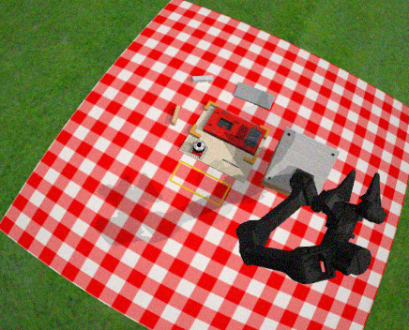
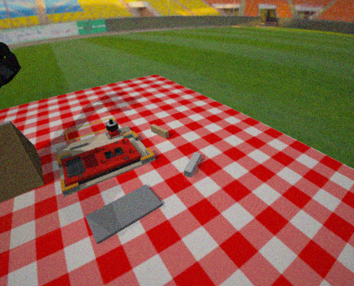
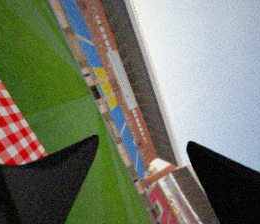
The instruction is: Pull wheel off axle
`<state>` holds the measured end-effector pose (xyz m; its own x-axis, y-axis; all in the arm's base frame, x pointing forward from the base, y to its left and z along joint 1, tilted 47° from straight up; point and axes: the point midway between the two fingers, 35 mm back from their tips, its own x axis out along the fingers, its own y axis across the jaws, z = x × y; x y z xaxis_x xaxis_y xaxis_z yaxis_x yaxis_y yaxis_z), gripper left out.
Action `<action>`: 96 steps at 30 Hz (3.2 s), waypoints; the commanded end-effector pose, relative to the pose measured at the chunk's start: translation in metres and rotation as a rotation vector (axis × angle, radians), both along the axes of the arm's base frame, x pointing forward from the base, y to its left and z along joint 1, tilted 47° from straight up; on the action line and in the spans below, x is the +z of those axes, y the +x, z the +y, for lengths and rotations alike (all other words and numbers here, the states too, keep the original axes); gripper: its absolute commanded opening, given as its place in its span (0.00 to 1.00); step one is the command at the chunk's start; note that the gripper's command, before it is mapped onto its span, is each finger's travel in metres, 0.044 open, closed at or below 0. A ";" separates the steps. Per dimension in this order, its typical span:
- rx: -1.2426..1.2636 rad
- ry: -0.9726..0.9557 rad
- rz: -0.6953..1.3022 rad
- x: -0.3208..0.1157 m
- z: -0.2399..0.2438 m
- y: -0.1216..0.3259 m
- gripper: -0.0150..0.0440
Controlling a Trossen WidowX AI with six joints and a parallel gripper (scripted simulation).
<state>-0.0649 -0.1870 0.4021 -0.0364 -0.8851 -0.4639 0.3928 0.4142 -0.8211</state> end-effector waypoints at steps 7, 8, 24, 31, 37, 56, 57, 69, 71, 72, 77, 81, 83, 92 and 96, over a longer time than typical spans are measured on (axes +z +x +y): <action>0.089 0.050 -0.097 -0.010 -0.024 0.011 0.76; 0.095 0.062 -0.129 -0.013 -0.028 0.013 0.76; 0.203 0.451 -0.700 -0.070 -0.095 0.102 0.76; 0.157 0.748 -0.893 -0.106 -0.108 0.165 0.76; 0.059 1.021 -0.967 -0.140 -0.105 0.222 0.76; -0.495 1.648 -0.764 -0.249 -0.010 0.370 0.76; -0.549 1.672 -0.737 -0.256 -0.001 0.377 0.76; -1.227 1.678 -0.324 -0.337 0.123 0.422 0.76; -1.322 1.634 -0.258 -0.349 0.142 0.423 0.76; -1.346 1.621 -0.241 -0.352 0.147 0.423 0.76; -1.354 1.616 -0.235 -0.353 0.149 0.423 0.76; -1.354 1.616 -0.235 -0.347 0.156 0.427 0.76; -1.354 1.616 -0.235 -0.346 0.156 0.426 0.76; -1.354 1.616 -0.236 -0.369 0.178 0.428 0.76; -1.354 1.617 -0.235 -0.386 0.197 0.429 0.76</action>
<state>0.3651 -0.0017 0.0267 0.0109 0.7173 -0.6967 0.9996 -0.0264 -0.0116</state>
